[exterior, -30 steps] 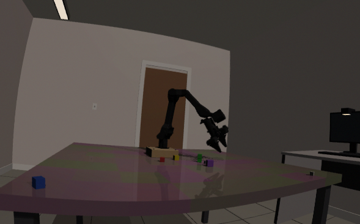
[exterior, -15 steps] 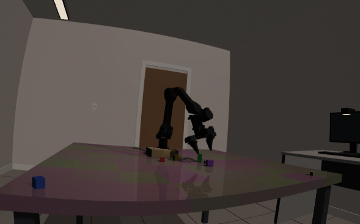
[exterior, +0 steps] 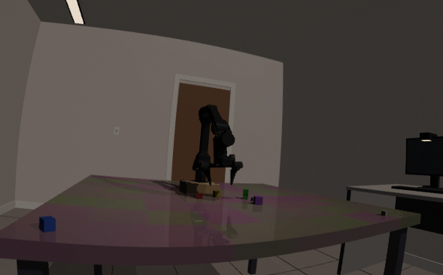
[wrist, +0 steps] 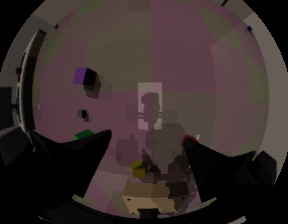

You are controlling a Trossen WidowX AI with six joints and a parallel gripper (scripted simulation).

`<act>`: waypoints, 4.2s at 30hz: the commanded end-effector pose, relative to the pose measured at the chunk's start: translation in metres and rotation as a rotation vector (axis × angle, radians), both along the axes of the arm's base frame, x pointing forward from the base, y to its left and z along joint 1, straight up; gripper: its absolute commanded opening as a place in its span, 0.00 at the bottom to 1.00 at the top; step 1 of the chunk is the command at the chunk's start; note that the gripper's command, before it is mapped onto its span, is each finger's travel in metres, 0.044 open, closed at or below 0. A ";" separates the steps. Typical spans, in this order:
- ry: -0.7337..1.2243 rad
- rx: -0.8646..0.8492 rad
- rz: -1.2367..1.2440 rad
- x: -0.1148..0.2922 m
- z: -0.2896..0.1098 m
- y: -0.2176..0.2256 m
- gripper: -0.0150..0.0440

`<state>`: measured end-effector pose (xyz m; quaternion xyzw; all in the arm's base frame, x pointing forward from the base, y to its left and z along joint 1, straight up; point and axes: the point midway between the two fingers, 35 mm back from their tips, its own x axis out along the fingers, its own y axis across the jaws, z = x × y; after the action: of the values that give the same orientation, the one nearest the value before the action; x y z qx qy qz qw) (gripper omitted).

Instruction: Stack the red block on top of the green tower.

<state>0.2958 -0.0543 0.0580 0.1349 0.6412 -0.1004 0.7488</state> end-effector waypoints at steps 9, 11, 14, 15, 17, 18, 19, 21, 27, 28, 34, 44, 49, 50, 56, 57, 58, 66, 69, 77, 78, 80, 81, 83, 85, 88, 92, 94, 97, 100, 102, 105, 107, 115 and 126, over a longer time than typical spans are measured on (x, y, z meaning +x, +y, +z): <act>0.140 -0.016 -0.222 -0.051 0.011 -0.070 1.00; 0.141 -0.016 -0.224 -0.051 0.011 -0.071 1.00; 0.141 -0.016 -0.224 -0.051 0.008 -0.071 1.00; 0.141 -0.016 -0.224 -0.051 0.007 -0.071 1.00; 0.141 -0.016 -0.224 -0.051 0.000 -0.071 1.00; 0.141 -0.016 -0.224 -0.051 -0.005 -0.071 1.00; 0.141 -0.016 -0.224 -0.051 -0.010 -0.071 1.00; 0.141 -0.016 -0.224 -0.051 -0.022 -0.071 1.00; 0.141 -0.016 -0.224 -0.050 -0.028 -0.072 1.00; 0.141 -0.016 -0.224 -0.050 -0.028 -0.072 1.00; 0.141 -0.016 -0.224 -0.050 -0.035 -0.072 1.00; 0.141 -0.016 -0.224 -0.049 -0.050 -0.072 1.00; 0.141 -0.016 -0.224 -0.049 -0.058 -0.072 1.00; 0.141 -0.016 -0.224 -0.049 -0.059 -0.072 1.00; 0.141 -0.016 -0.224 -0.049 -0.059 -0.072 1.00; 0.141 -0.016 -0.224 -0.049 -0.059 -0.072 1.00; 0.141 -0.016 -0.224 -0.049 -0.059 -0.072 1.00; 0.141 -0.016 -0.224 -0.049 -0.059 -0.072 1.00; 0.141 -0.016 -0.224 -0.049 -0.058 -0.072 0.96; 0.141 -0.016 -0.224 -0.049 -0.058 -0.072 0.60; 0.141 -0.016 -0.224 -0.049 -0.058 -0.072 0.56; 0.141 -0.016 -0.224 -0.049 -0.058 -0.072 0.47; 0.141 -0.016 -0.224 -0.049 -0.058 -0.072 0.42; 0.141 -0.016 -0.224 -0.049 -0.058 -0.072 0.40; 0.141 -0.016 -0.224 -0.049 -0.058 -0.072 0.38; 0.141 -0.016 -0.224 -0.049 -0.058 -0.072 0.34; 0.141 -0.016 -0.224 -0.049 -0.058 -0.072 0.30; 0.141 -0.016 -0.224 -0.049 -0.058 -0.072 0.27; 0.141 -0.016 -0.224 -0.049 -0.052 -0.072 0.25; 0.141 -0.016 -0.224 -0.049 -0.039 -0.072 0.25; 0.141 -0.016 -0.224 -0.049 -0.028 -0.072 0.25; 0.141 -0.016 -0.224 -0.050 -0.015 -0.071 0.25; 0.141 -0.016 -0.224 -0.050 -0.005 -0.071 0.25; 0.140 -0.016 -0.224 -0.050 0.032 -0.071 0.25; 0.140 -0.016 -0.224 -0.051 0.059 -0.070 0.25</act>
<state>0.2459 -0.1245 0.1118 0.1946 0.6734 -0.1962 0.6857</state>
